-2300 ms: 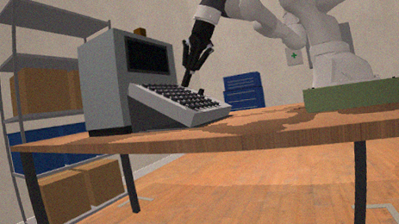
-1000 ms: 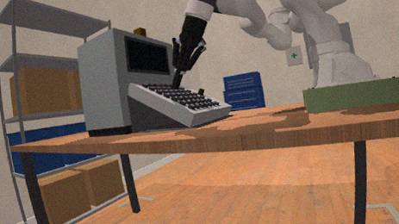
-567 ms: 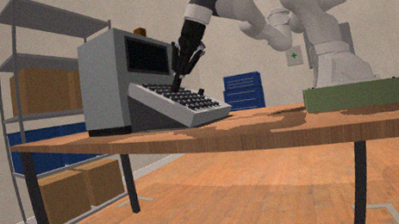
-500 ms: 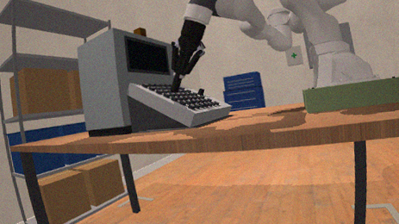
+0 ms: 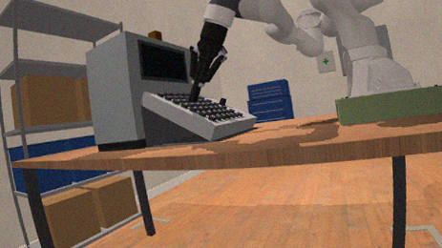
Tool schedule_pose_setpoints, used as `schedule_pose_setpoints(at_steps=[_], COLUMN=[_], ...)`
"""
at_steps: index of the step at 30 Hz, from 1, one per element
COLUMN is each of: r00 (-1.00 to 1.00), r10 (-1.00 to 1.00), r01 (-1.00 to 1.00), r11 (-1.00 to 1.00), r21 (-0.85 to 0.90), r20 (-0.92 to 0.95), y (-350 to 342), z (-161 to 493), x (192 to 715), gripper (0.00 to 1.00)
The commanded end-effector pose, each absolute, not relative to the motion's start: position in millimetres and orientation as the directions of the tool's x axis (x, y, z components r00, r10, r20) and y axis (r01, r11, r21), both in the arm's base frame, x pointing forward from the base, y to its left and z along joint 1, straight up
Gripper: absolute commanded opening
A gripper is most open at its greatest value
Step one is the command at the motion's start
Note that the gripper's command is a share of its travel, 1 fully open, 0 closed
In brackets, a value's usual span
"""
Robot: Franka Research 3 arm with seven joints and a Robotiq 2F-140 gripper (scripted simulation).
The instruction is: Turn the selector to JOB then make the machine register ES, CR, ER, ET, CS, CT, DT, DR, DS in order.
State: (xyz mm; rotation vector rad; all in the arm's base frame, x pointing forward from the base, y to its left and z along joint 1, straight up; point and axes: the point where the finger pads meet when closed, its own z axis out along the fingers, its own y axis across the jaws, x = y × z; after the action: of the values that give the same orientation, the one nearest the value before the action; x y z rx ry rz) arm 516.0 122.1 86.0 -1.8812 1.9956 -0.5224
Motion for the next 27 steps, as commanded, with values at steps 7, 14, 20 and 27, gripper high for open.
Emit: schedule_pose_setpoints(at_steps=[7, 14, 20, 27], r00=[-0.063, -0.063, -0.063, -0.063], r10=[-0.998, -0.998, -0.998, -0.998], r01=[-0.869, -0.869, -0.869, -0.869], r11=[0.059, 0.059, 0.059, 0.059], r21=[-0.492, -0.492, -0.492, -0.492], r20=[-0.007, -0.007, -0.007, -0.007], y=[123.3, 123.3, 123.2, 123.2], z=[86.1, 84.4, 83.1, 80.5], x=[517.2, 518.1, 518.8, 520.3], gripper=[0.1, 0.1, 0.1, 0.1])
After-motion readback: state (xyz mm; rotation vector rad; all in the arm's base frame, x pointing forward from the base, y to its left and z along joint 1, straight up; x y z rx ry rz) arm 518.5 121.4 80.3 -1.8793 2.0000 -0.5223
